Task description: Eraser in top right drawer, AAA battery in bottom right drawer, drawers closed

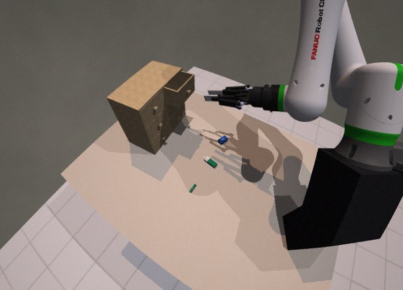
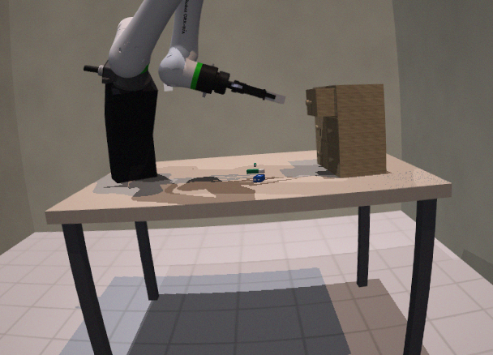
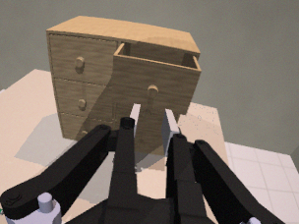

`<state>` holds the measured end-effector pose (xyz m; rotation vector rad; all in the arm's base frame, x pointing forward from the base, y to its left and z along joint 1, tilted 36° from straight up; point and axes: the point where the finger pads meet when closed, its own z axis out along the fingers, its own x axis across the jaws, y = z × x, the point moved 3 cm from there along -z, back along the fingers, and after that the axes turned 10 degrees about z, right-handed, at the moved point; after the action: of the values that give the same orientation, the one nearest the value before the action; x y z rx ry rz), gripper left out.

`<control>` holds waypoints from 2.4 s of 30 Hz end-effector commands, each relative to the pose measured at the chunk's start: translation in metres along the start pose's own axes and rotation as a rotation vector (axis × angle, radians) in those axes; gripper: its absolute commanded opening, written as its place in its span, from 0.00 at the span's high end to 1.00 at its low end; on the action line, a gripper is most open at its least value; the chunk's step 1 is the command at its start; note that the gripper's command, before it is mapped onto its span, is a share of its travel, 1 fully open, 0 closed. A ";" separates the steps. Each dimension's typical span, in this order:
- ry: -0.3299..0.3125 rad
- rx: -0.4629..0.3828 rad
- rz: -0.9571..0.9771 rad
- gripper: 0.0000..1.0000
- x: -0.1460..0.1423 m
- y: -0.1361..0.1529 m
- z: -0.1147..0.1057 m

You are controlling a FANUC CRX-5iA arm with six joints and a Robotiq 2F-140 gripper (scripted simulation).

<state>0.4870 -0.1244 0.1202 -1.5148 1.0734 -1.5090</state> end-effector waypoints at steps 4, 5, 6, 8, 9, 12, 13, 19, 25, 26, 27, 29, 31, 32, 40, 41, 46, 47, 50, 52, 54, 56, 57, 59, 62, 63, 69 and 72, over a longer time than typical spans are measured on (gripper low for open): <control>0.000 0.000 0.000 0.80 -0.001 -0.001 -0.012; -0.001 0.000 0.001 0.80 -0.001 -0.001 -0.012; -0.004 -0.002 0.003 0.80 -0.002 0.000 -0.012; -0.017 -0.009 0.014 0.80 -0.006 0.001 -0.010; -0.028 -0.015 0.022 0.80 -0.010 0.002 -0.008; -0.043 -0.024 0.034 0.80 -0.016 0.003 -0.005; -0.062 -0.035 0.048 0.80 -0.023 0.005 -0.003; -0.215 -0.139 0.151 0.80 -0.080 0.015 0.015; -0.340 -0.249 0.218 0.80 -0.129 0.022 0.020; -0.383 -0.295 0.237 0.80 -0.146 0.024 0.020; -0.383 -0.295 0.237 0.80 -0.146 0.024 0.020; -0.424 -0.345 0.252 0.80 -0.162 0.026 0.018; -0.463 -0.399 0.264 0.80 -0.178 0.028 0.015; -0.498 -0.457 0.271 0.80 -0.192 0.029 0.011; -0.565 -0.727 0.241 0.80 -0.229 0.035 -0.026; -0.555 -0.758 0.229 0.80 -0.227 0.035 -0.034; -0.507 -0.888 0.180 0.80 -0.204 0.028 -0.057; -0.486 -0.903 0.170 0.80 -0.192 0.024 -0.064; -0.435 -0.950 0.150 0.80 -0.162 0.012 -0.075; -0.419 -0.986 0.140 0.80 -0.163 0.011 -0.075; -0.382 -1.014 0.126 0.80 -0.147 0.004 -0.080; -0.341 -1.041 0.112 0.80 -0.131 -0.005 -0.085; -0.326 -1.060 0.104 0.80 -0.132 -0.005 -0.084; -0.281 -1.083 0.091 0.80 -0.116 -0.014 -0.089; -0.250 -1.088 0.087 0.80 -0.100 -0.023 -0.094; -0.176 -1.127 0.066 0.80 -0.087 -0.033 -0.098; -0.004 -1.179 0.029 0.80 -0.052 -0.058 -0.109; 0.097 -1.197 0.011 0.80 -0.036 -0.070 -0.114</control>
<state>0.3971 -0.0475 0.1453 -2.1728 2.0247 -0.6763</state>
